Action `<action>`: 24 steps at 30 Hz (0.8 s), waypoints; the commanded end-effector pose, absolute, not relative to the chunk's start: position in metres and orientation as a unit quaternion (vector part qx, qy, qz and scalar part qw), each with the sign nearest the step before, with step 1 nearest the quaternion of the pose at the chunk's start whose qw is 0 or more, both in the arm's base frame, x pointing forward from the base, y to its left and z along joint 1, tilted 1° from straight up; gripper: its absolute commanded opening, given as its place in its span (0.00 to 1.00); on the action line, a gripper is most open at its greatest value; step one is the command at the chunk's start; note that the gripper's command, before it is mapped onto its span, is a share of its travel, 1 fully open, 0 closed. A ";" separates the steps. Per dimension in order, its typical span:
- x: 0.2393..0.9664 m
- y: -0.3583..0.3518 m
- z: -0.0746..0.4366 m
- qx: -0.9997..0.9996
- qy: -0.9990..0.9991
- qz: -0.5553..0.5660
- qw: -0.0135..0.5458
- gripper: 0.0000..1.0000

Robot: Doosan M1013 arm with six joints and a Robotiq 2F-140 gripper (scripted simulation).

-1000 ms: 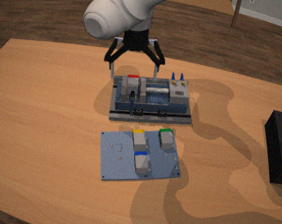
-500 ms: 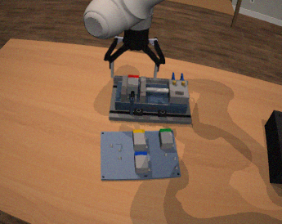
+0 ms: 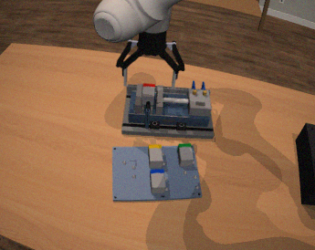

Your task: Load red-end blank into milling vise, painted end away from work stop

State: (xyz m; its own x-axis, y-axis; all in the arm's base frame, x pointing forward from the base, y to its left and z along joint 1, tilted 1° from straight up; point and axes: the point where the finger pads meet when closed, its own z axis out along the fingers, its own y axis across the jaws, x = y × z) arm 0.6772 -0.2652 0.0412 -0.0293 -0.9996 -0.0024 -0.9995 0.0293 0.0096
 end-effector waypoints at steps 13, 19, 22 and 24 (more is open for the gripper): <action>0.677 -0.265 0.044 0.697 -0.717 -0.004 0.002 1.00; 0.677 -0.265 0.046 0.697 -0.717 -0.004 0.002 1.00; 0.677 -0.265 0.047 0.697 -0.717 -0.004 0.002 1.00; 0.677 -0.265 0.047 0.697 -0.717 -0.004 0.002 1.00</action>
